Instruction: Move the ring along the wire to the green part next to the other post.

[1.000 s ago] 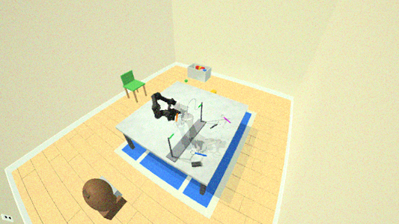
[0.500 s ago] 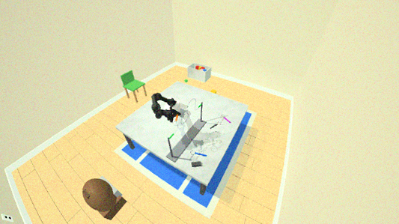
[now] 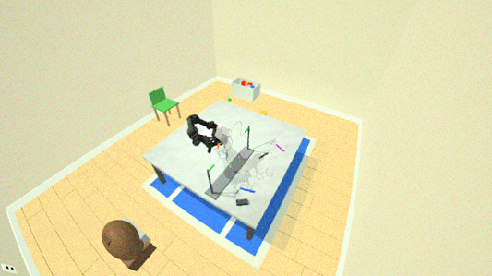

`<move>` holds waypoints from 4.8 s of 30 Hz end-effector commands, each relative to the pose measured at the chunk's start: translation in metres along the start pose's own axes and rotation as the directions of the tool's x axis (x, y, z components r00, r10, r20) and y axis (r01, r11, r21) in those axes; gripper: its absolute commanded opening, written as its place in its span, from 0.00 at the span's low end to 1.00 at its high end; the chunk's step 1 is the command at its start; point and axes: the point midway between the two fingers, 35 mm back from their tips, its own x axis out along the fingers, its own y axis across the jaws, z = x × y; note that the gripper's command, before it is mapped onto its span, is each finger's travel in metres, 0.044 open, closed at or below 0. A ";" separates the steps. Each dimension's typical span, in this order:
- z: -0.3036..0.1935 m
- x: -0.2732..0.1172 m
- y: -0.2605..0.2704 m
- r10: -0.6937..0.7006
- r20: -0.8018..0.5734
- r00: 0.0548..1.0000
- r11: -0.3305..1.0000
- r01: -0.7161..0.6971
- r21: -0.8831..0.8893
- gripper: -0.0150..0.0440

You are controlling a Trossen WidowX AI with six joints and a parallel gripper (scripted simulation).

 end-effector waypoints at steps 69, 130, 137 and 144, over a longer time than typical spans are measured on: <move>0.057 -0.028 -0.063 -0.423 0.580 0.696 -0.133 0.586 -0.799 0.00; 0.105 -0.059 -0.011 0.120 0.858 0.500 -0.984 0.175 0.035 0.00; 0.105 -0.060 -0.008 0.171 0.848 0.501 -0.984 0.125 0.125 0.00; 0.106 -0.060 -0.012 0.186 0.845 0.502 -0.982 0.109 0.152 0.00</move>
